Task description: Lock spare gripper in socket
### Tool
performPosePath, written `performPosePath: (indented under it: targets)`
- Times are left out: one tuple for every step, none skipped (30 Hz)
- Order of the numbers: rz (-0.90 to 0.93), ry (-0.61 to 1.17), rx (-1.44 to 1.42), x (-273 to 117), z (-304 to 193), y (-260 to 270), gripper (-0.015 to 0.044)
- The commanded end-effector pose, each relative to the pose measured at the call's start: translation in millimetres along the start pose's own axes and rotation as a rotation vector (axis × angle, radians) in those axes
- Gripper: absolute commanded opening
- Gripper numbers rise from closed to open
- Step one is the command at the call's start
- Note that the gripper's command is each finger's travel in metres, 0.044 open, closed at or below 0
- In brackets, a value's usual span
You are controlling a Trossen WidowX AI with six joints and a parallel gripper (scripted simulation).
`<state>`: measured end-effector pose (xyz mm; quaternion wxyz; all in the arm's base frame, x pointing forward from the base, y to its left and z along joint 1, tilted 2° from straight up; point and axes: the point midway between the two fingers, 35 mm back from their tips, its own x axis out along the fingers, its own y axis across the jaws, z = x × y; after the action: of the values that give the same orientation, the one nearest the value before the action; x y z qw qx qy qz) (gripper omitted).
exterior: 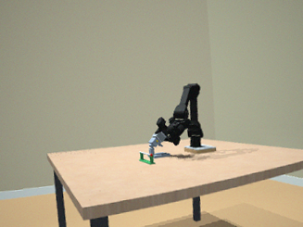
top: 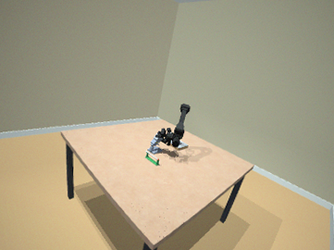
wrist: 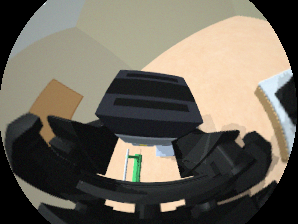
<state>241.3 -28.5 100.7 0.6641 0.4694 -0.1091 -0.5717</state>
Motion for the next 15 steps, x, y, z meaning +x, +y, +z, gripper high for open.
performPosePath:
  targets:
    - [0.013,-0.003,0.002,2.7,-4.2,2.8,0.0]
    - [0.013,-0.003,0.002,3.4,-5.3,2.8,0.0]
    - [0.013,-0.003,0.002,3.9,-6.1,2.8,0.0]
    - [0.013,-0.003,0.002,4.2,-6.6,2.8,0.0]
    - [0.013,-0.003,0.002,4.3,-6.7,2.8,0.0]
    - [0.013,-0.003,0.002,4.3,-6.7,2.8,0.0]
    - [0.013,-0.003,0.002,4.3,-6.7,2.8,0.0]
    - [0.003,-0.003,-0.005,3.5,-4.5,0.4,0.0]
    - [0.003,-0.003,-0.005,3.5,-4.5,0.4,0.0]
    - [0.003,-0.003,-0.005,3.5,-4.5,0.4,0.0]
    - [0.003,-0.003,-0.005,3.5,-4.5,0.4,0.0]
    - [0.003,-0.003,-0.005,3.5,-4.5,0.4,0.0]
    - [0.003,-0.003,-0.005,3.5,-4.5,0.4,0.0]
    - [0.003,-0.003,-0.005,3.5,-4.5,0.4,0.0]
    - [0.003,-0.003,-0.005,3.5,-4.5,0.4,0.0]
